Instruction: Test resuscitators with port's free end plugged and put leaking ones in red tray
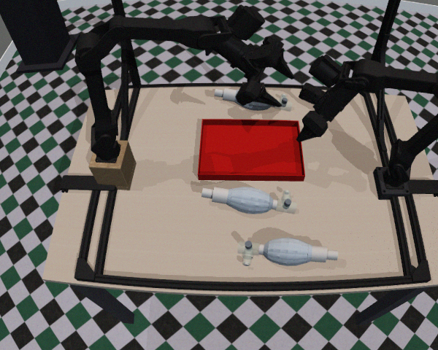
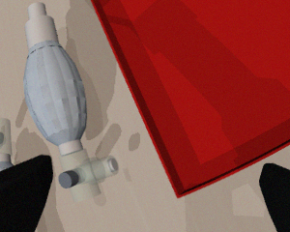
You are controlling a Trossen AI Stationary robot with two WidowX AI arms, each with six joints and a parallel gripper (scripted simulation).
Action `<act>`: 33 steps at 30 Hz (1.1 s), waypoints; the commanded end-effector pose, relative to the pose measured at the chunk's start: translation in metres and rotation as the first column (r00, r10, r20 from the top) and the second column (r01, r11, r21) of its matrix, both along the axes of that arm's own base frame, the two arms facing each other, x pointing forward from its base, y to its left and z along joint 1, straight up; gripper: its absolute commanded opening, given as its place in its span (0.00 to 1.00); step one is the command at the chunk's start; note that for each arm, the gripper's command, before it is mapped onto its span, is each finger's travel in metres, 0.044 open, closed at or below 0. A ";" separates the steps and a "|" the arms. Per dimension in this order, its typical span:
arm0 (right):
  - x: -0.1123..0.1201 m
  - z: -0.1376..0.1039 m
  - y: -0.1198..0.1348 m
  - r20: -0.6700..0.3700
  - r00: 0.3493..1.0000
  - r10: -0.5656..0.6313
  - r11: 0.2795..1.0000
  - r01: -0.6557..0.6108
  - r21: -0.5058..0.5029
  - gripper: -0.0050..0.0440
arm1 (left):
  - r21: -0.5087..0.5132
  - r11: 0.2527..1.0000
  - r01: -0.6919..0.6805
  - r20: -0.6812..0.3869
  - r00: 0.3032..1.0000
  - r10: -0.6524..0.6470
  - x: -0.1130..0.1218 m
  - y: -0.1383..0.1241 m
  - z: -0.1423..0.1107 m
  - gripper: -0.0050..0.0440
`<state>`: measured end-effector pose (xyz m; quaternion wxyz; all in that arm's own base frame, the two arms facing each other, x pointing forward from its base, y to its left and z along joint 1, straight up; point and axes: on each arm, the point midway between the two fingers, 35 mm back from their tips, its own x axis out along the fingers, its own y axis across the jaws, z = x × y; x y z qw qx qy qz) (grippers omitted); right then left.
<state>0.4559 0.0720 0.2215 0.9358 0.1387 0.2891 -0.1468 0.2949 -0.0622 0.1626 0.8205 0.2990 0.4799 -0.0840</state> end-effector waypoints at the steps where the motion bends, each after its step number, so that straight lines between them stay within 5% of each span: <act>1: 0.007 0.015 0.004 0.043 0.999 0.016 1.000 -0.016 0.016 1.00 | -0.044 0.997 -0.061 0.029 0.998 0.062 -0.004 -0.012 -0.001 1.00; 10: 0.022 0.132 0.018 0.380 0.920 0.095 0.991 -0.123 0.050 1.00 | -0.412 0.839 -0.355 0.009 0.920 0.393 -0.059 -0.068 -0.007 1.00; 16: 0.022 0.132 0.018 0.380 0.920 0.095 0.991 -0.123 0.050 1.00 | -0.412 0.839 -0.355 0.009 0.920 0.393 -0.059 -0.068 -0.007 1.00; 17: 0.022 0.140 0.017 0.400 0.912 0.096 0.991 -0.127 0.053 1.00 | -0.181 0.980 -0.086 0.051 0.994 0.097 -0.041 -0.056 -0.004 1.00; 27: -0.003 0.269 0.020 0.704 0.697 0.140 0.977 -0.212 0.014 1.00 | -0.450 0.806 -0.384 -0.007 0.904 0.427 -0.066 -0.073 -0.007 1.00; 33: -0.003 0.269 0.020 0.704 0.697 0.140 0.977 -0.212 0.014 1.00 | -0.450 0.806 -0.384 -0.007 0.904 0.427 -0.066 -0.073 -0.007 1.00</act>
